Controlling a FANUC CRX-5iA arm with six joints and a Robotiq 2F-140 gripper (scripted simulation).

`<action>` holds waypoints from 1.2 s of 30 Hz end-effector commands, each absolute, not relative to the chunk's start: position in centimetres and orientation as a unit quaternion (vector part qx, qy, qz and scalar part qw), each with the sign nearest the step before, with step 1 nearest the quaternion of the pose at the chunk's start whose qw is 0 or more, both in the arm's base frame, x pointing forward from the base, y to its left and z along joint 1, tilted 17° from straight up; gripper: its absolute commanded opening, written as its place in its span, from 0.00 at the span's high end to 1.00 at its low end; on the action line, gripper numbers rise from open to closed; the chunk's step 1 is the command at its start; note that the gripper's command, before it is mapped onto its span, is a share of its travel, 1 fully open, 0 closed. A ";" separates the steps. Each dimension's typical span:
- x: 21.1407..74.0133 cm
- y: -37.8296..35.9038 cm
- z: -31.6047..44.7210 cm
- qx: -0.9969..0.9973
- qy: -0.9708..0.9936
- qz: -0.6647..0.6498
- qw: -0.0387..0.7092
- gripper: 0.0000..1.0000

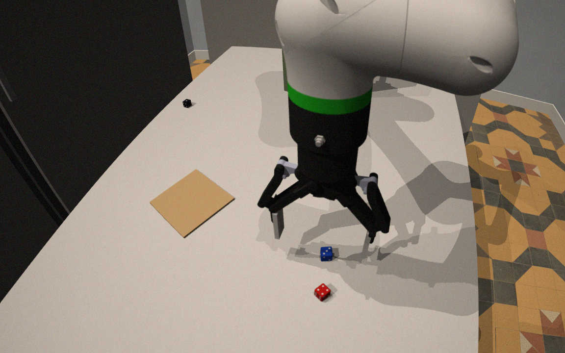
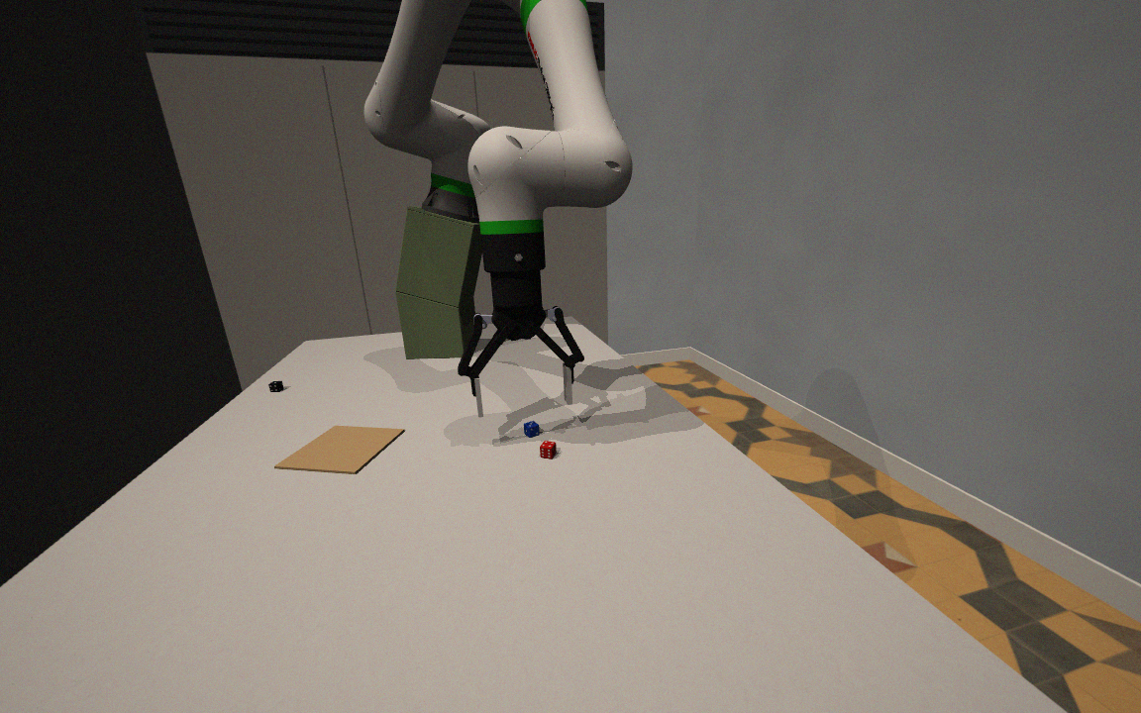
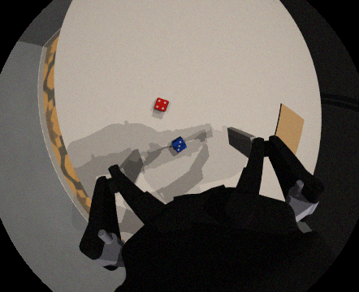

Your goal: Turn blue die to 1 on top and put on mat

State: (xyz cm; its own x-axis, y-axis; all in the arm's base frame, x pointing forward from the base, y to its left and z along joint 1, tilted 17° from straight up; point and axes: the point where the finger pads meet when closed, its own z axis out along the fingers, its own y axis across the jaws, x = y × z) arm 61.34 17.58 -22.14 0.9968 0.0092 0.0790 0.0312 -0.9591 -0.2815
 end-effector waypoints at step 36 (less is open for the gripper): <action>69.1 18.9 -21.1 -0.989 -0.010 -0.039 0.143 0.00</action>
